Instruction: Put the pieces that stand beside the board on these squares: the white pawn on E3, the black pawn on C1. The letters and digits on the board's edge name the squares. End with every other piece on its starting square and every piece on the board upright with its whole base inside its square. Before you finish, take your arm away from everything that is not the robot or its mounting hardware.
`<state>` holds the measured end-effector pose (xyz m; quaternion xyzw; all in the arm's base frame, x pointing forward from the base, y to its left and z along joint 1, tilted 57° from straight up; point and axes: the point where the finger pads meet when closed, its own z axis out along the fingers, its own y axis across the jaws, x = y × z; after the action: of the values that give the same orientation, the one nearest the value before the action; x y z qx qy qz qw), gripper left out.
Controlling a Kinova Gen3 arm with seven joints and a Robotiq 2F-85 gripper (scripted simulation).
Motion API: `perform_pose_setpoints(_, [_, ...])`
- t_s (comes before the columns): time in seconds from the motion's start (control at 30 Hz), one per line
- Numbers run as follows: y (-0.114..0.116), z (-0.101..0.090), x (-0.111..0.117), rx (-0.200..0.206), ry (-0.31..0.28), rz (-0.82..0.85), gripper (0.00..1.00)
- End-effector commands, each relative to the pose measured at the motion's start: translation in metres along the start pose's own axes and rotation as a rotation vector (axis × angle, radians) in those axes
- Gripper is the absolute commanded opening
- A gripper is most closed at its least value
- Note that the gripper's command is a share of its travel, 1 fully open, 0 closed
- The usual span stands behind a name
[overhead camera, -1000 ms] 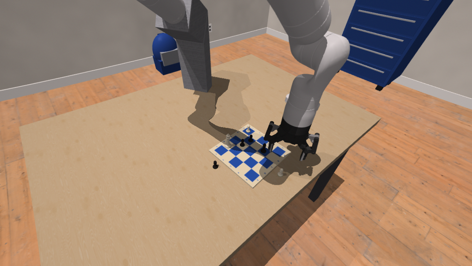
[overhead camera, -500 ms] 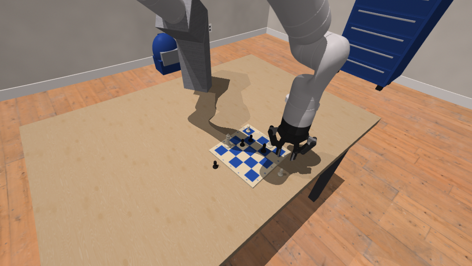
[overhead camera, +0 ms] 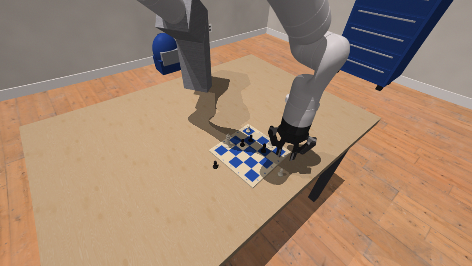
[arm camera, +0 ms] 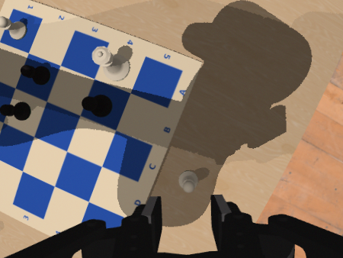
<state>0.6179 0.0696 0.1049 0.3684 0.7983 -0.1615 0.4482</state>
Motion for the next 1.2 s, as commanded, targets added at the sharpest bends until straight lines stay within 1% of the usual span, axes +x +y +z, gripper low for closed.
perform_pose_setpoints(0.0, [0.001,-0.001,0.000,-0.002,0.000,0.000,0.34])
perform_pose_setpoints(0.6, [0.001,0.002,0.000,-0.002,0.000,0.000,0.34])
perform_pose_setpoints(1.0, [0.001,0.011,0.000,-0.001,0.001,-0.001,0.34])
perform_pose_setpoints(1.17, [0.002,0.019,0.000,-0.001,0.001,-0.001,0.34])
